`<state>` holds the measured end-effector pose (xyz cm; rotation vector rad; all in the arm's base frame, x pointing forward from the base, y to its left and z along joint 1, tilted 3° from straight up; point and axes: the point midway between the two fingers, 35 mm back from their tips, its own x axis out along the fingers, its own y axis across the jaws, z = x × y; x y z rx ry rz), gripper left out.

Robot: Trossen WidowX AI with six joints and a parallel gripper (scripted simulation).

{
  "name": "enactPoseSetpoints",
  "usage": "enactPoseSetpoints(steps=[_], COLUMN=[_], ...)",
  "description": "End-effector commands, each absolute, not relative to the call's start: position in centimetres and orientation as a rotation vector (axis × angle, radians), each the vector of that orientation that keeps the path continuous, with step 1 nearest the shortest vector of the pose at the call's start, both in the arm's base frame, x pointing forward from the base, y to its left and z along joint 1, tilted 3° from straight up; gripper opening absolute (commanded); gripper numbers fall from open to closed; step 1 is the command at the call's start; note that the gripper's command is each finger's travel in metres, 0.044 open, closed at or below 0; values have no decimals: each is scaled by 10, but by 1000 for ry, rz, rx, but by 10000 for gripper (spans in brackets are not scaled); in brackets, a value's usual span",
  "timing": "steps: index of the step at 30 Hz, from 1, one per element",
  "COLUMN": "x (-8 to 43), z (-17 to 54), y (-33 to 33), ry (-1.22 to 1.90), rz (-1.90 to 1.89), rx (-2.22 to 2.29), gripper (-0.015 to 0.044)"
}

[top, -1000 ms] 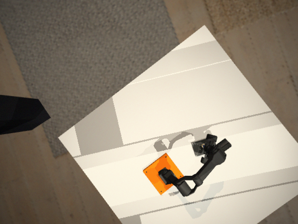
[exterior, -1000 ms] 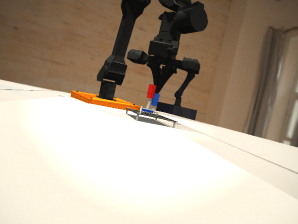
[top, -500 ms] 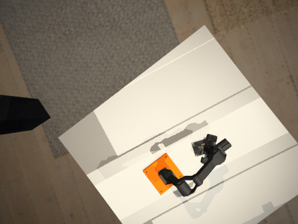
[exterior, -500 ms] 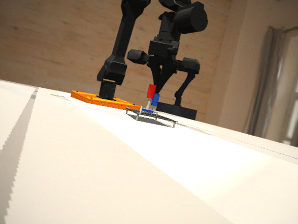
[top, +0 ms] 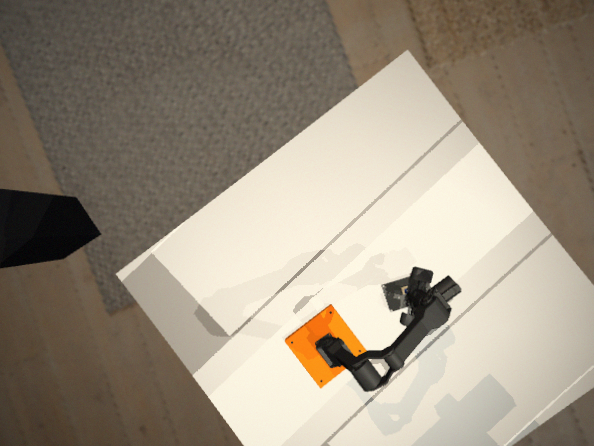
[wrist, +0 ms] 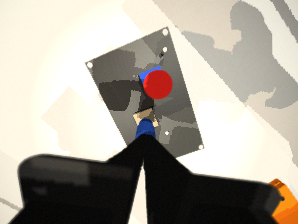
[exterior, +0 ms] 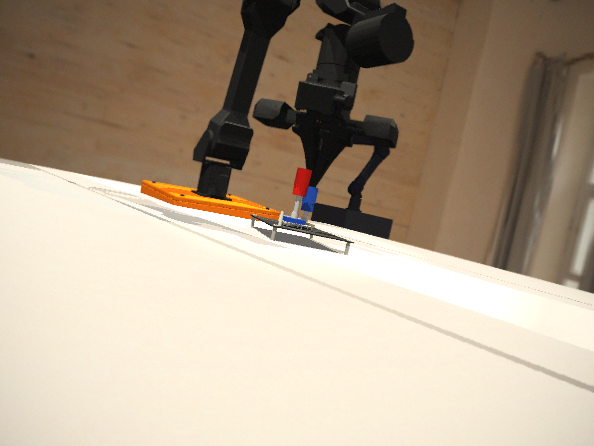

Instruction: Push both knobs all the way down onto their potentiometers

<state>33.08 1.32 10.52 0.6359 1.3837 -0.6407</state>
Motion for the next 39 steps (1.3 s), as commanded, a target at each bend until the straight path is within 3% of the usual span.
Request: enactPoseSetpoints(steps=[1,39], x=[331,332], z=[101,96], y=[14,13], ry=[1387,1387], rz=[-642,-642], rx=[640,640], gripper=[0,0])
